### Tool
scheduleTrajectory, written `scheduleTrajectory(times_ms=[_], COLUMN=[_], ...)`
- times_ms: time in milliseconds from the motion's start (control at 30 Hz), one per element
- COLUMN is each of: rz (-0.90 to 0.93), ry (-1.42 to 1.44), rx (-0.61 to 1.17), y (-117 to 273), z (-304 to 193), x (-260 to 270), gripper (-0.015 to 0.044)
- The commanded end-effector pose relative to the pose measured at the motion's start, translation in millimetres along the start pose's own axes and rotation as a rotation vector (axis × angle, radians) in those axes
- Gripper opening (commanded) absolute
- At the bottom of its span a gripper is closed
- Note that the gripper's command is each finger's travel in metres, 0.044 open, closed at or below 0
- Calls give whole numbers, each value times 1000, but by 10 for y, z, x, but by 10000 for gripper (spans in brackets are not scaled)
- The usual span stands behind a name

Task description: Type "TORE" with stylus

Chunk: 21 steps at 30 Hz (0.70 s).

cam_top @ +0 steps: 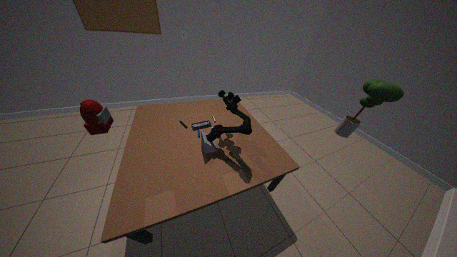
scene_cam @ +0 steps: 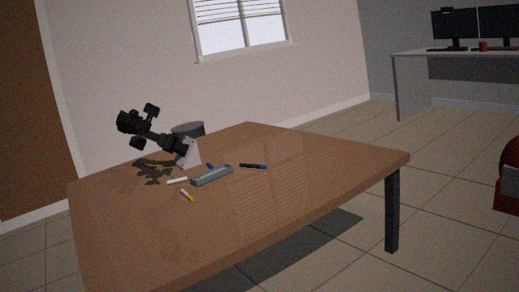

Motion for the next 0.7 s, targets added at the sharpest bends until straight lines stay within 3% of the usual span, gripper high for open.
scheduleTrajectory(times_ms=[0,267,500,667], rz=[-4,-194,-419,-590], ry=[-3,-68,17,168], rx=[11,486,886,1122], y=[-16,-546,-717,-672], z=[-17,-863,-1734,-2309], x=[0,37,106,145], gripper=[414,204,20,0])
Point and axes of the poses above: the point midway between the two fingers, 35 mm back from their tips, its own y axis back along the fingers, its own x axis across the jaws, z = x × y, the point moved 7 cm from there along y, back along the fingers, and after that the axes turned 10 degrees about -y, right-handed, at the moved point
